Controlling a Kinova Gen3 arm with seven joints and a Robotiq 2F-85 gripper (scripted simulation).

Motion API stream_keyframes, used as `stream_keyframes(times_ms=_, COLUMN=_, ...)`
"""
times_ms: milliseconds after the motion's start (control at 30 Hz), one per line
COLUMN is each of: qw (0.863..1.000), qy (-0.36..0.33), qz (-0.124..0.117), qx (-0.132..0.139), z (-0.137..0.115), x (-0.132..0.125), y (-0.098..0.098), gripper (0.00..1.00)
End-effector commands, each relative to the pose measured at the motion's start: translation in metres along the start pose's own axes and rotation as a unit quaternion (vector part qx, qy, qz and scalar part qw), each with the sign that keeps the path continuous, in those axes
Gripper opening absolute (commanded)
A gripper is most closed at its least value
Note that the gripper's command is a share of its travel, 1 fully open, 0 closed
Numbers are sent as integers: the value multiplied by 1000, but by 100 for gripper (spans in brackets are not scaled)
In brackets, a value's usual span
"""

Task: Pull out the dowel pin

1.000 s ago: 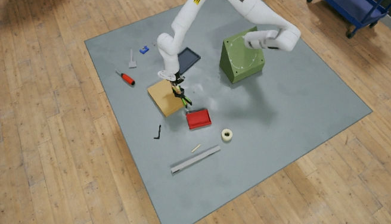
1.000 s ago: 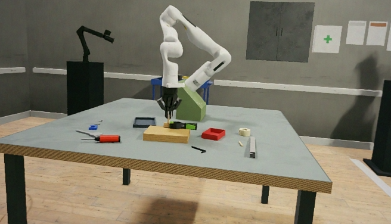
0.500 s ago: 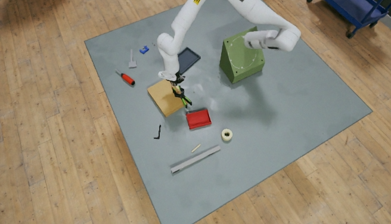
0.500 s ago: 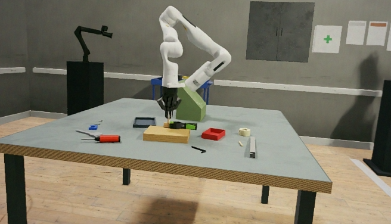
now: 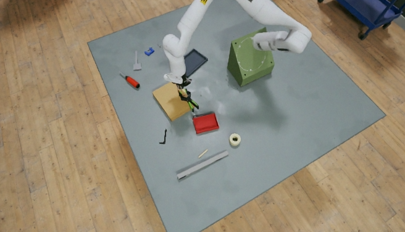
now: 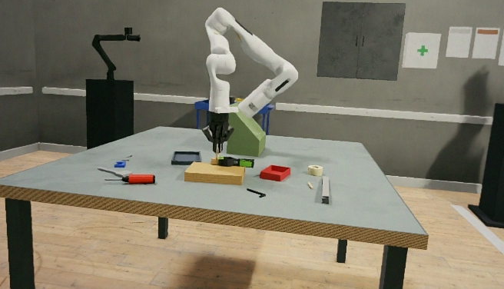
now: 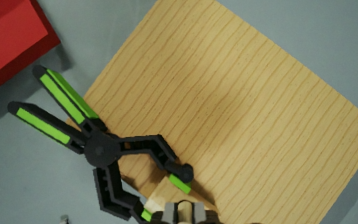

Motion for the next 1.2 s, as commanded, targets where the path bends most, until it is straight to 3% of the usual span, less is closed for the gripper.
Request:
stream_keyframes(times_ms=0, qw=1000, qy=-5, qz=1, qx=1, z=0, x=0, y=1, gripper=10)
stream_keyframes(times_ms=1167, qw=999, qy=-53, qz=1, qx=1, z=0, x=0, y=1, gripper=10)
Point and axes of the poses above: the point where the finger pads meet when closed, its own y axis back along the fingers, its own x axis across the jaws, z = x × y, the point moved 10 cm from there along y, back along the fingers, and after that the axes turned 15 degrees about -y, right-handed, at the moved point
